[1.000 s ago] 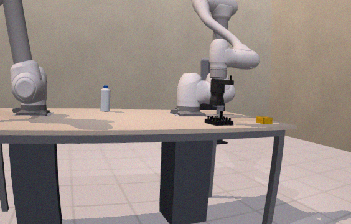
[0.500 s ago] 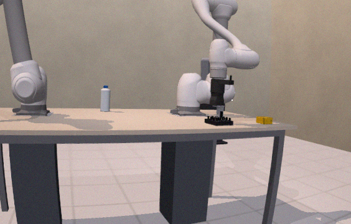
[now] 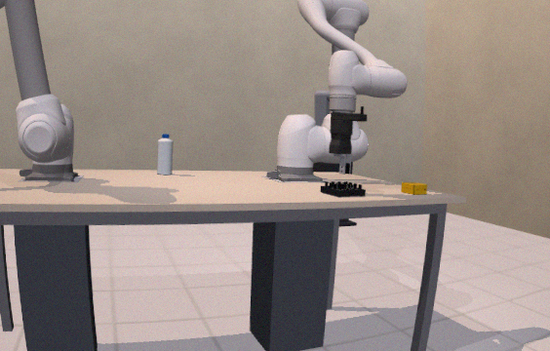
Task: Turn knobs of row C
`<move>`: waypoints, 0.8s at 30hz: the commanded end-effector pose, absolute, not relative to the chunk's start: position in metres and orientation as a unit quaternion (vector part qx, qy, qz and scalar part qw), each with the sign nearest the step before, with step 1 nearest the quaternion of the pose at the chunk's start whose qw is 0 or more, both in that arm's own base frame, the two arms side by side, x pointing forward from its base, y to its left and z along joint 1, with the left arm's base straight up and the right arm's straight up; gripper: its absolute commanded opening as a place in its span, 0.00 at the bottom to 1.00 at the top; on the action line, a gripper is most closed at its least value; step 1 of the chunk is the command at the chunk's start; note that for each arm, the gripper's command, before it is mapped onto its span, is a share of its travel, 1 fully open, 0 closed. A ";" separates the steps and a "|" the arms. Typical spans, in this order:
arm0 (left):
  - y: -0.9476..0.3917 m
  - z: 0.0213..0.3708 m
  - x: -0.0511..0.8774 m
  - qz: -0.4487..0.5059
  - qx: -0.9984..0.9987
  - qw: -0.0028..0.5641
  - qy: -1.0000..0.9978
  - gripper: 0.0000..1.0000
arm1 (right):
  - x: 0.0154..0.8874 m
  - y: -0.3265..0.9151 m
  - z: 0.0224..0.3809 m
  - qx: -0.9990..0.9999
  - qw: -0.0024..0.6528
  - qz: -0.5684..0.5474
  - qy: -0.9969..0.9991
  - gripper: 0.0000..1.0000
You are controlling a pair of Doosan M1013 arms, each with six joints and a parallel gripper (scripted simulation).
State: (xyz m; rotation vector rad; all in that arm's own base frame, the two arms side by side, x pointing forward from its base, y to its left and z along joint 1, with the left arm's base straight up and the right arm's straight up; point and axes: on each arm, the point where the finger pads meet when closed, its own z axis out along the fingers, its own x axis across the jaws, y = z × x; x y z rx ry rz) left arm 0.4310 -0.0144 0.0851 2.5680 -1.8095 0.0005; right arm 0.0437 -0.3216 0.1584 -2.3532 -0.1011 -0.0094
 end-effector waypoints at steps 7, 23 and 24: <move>-0.014 0.088 0.433 0.000 0.817 0.000 -0.576 1.00 | 0.044 -0.322 0.159 -0.923 0.383 -0.004 -0.040 1.00; -0.012 0.165 0.472 0.000 0.817 0.000 -0.576 1.00 | 0.044 -0.322 0.159 -0.923 0.383 -0.004 -0.040 1.00; -0.012 0.171 0.475 0.000 0.817 0.000 -0.576 1.00 | 0.044 -0.322 0.159 -0.923 0.383 -0.004 -0.040 1.00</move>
